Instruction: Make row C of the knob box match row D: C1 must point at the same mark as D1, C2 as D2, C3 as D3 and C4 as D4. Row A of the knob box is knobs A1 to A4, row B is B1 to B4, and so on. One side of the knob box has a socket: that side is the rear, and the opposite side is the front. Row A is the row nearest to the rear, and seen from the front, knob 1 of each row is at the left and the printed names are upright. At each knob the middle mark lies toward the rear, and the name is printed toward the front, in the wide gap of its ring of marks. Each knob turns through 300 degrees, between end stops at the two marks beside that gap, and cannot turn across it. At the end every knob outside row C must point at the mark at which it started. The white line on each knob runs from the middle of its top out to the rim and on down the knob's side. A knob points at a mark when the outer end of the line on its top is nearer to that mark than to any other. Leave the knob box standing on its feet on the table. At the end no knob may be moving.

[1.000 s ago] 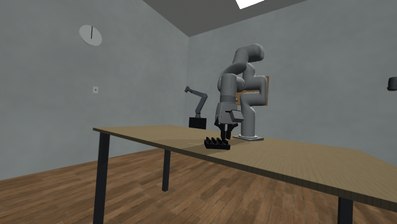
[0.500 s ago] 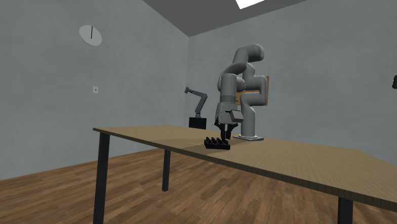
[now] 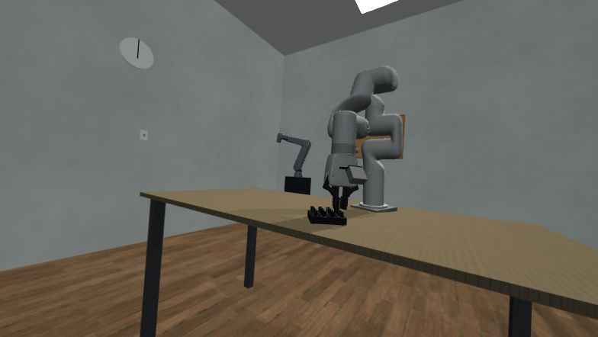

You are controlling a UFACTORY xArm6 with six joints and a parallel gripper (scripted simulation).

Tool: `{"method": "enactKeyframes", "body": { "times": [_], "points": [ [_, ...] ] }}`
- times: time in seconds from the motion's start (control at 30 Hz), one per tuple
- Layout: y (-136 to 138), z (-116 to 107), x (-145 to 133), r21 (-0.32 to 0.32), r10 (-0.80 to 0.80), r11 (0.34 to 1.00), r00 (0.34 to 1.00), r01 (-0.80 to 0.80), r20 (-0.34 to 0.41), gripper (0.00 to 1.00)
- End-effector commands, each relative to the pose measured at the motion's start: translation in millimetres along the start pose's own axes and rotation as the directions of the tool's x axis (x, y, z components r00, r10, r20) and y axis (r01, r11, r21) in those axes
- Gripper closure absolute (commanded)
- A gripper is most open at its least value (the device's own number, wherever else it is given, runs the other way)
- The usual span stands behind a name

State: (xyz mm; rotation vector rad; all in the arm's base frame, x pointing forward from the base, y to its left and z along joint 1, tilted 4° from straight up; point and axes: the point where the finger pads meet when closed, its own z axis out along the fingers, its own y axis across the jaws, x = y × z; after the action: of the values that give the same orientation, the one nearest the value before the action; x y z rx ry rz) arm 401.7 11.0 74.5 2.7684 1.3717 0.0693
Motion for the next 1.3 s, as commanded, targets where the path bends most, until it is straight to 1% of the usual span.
{"method": "enactKeyframes", "body": {
  "times": [0.0,0.27,0.9,1.27],
  "points": [
    [1,-1,1,-0.003,0.000,1.000,1.000,0.000,-0.003,0.81],
    [1,0,1,-0.003,0.000,1.000,1.000,0.000,-0.003,0.81],
    [1,10,1,-0.003,0.000,1.000,1.000,0.000,-0.002,0.81],
    [1,11,1,-0.003,0.000,1.000,1.000,0.000,-0.002,0.81]
  ]
}}
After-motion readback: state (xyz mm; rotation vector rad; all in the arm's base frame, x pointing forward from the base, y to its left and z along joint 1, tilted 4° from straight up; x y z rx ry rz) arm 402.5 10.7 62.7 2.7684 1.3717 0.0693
